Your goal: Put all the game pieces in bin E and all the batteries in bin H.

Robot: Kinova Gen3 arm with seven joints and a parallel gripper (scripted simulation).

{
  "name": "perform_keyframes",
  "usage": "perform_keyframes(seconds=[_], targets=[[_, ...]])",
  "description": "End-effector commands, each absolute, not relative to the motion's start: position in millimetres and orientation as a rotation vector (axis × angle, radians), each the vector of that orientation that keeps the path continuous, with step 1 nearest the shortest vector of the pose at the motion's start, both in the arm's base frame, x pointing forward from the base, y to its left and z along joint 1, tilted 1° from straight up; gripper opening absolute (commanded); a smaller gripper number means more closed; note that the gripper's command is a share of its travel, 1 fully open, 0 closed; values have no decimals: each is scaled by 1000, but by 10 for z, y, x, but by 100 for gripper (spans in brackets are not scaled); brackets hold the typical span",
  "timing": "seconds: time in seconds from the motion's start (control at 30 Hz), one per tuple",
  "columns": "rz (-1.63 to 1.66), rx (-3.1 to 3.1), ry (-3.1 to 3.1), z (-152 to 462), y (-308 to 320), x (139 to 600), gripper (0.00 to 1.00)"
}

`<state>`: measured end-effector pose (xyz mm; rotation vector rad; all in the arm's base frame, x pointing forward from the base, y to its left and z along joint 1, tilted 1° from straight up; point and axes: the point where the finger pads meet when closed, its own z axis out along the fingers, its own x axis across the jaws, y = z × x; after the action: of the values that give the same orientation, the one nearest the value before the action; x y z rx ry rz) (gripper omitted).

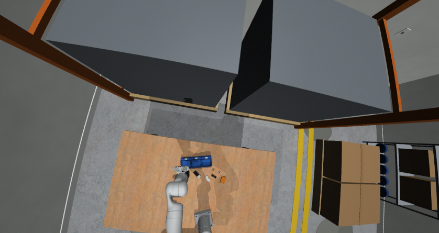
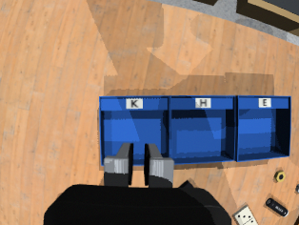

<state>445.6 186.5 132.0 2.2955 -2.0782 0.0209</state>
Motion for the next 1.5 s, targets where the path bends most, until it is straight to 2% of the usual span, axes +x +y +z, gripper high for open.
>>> perform_keyframes(seconds=[0.0,0.07,0.43,0.47,0.9,1.47], targets=[[26,2337,-2087,1663,1980,4510,31],[26,2337,-2087,1829,1983,4509,31],[26,2337,-2087,1841,1983,4510,31],[25,2388,-2028,1800,1921,4472,79],[21,2842,-1307,1354,1237,4055,79],[21,2842,-1307,745,304,3485,79]])
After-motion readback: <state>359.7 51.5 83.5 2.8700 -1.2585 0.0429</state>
